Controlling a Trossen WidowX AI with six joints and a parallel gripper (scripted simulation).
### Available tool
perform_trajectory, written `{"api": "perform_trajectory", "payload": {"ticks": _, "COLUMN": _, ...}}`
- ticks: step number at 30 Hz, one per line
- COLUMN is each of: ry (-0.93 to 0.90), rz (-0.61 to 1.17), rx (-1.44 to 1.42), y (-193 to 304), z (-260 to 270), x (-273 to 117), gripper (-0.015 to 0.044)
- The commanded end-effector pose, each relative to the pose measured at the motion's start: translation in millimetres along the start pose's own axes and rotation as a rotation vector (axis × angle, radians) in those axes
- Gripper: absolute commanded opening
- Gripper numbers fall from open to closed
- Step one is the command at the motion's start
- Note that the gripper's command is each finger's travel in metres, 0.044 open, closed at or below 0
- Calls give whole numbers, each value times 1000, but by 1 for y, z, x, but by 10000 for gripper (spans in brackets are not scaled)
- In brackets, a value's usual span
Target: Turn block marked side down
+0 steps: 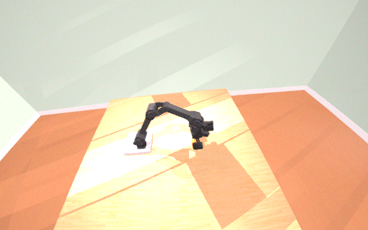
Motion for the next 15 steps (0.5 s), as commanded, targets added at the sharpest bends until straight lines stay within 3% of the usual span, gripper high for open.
{"api": "perform_trajectory", "payload": {"ticks": 1, "ry": 2, "rz": 4, "rx": 5, "y": 0, "z": 0, "x": 3, "gripper": 335}}
{"api": "perform_trajectory", "payload": {"ticks": 5, "ry": 2, "rz": 4, "rx": 5, "y": 0, "z": 0, "x": 3, "gripper": 230}}
{"api": "perform_trajectory", "payload": {"ticks": 15, "ry": 2, "rz": 4, "rx": 5, "y": 0, "z": 0, "x": 3, "gripper": 163}}
Point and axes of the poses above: the point midway between the two fingers, 35 mm back from their tips, its own x axis out along the fingers, its own z axis across the jaws, y = z × x, the point moved 7 cm from there along -x, back along the fingers, and after that the axes turned 10 degrees about -x, right-handed, at the moved point
